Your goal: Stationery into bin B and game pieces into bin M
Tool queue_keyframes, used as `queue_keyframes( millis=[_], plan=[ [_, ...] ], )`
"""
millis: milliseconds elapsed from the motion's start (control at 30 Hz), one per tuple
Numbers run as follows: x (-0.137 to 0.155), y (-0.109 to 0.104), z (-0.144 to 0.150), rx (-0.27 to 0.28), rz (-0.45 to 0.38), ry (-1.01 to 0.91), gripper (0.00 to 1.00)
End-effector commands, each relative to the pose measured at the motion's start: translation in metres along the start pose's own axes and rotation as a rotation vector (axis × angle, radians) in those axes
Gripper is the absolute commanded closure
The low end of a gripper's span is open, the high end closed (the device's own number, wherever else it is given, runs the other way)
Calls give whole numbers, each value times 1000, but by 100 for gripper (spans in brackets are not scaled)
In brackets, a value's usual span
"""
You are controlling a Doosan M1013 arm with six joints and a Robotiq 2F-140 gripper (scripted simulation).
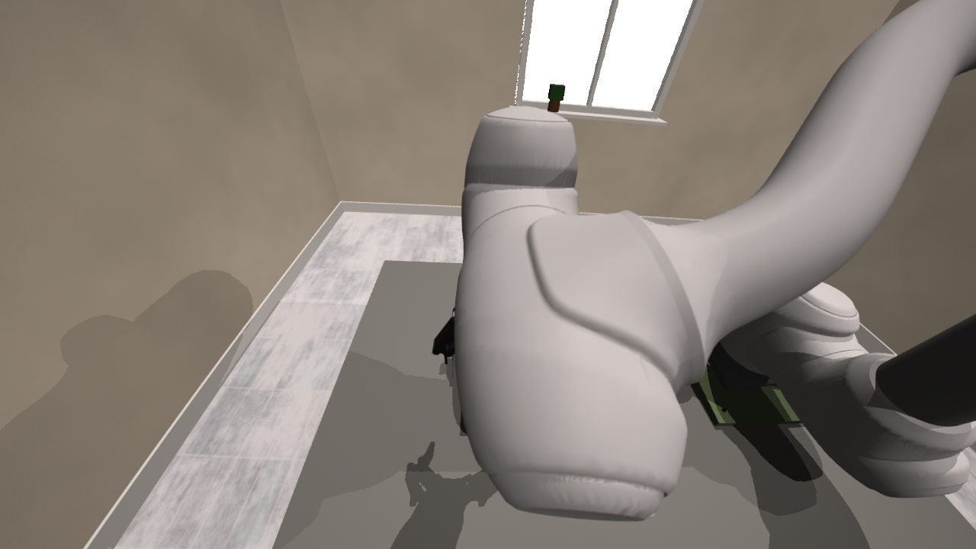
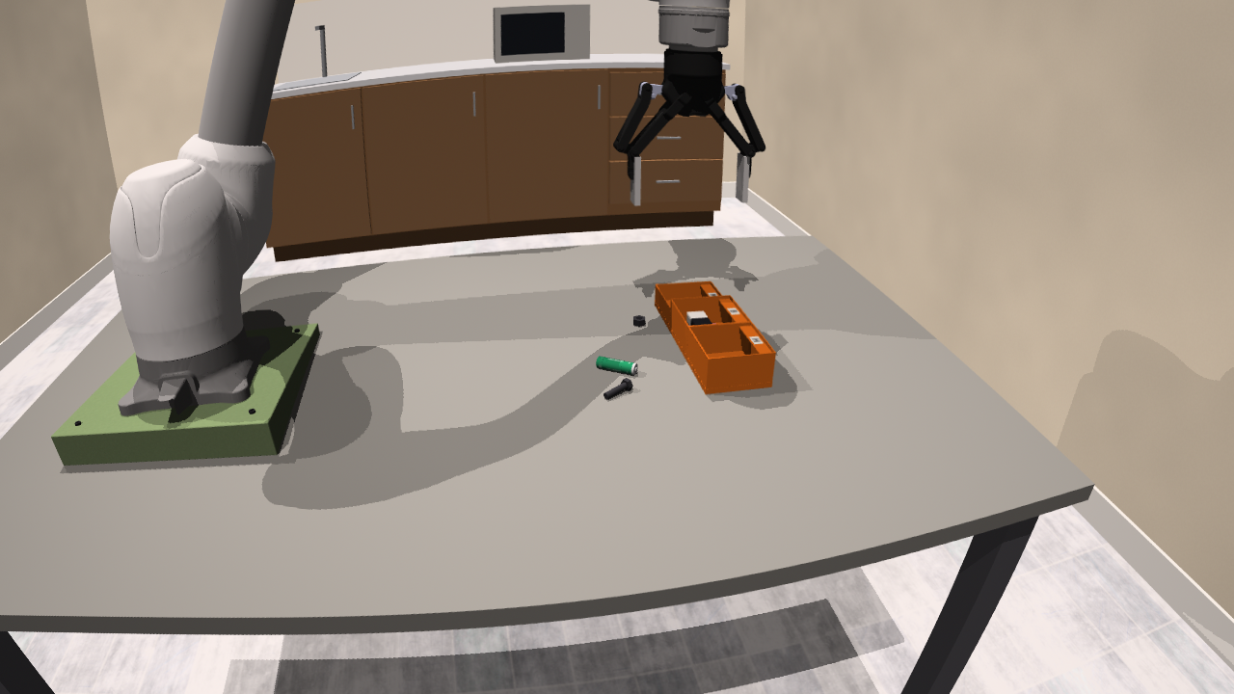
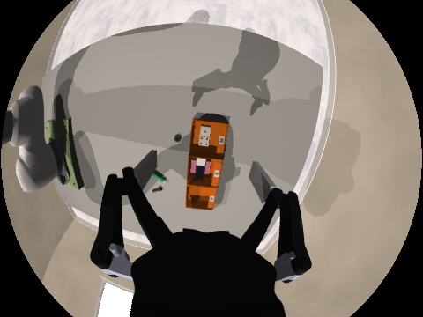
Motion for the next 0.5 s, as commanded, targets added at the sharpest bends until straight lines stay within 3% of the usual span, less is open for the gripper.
queue_keyframes(
  millis=[0,233,467],
  plan=[
    [0,-16,0,0,0,0,0],
    [0,-43,0,0,0,0,0],
    [0,-43,0,0,0,0,0]
  ],
)
Point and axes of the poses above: the point where the finger pads meet when closed, its own y axis out along the fingers, its own z axis across the jaws, x = y × z, the point moved 5 cm from there along -y, back along the fingers
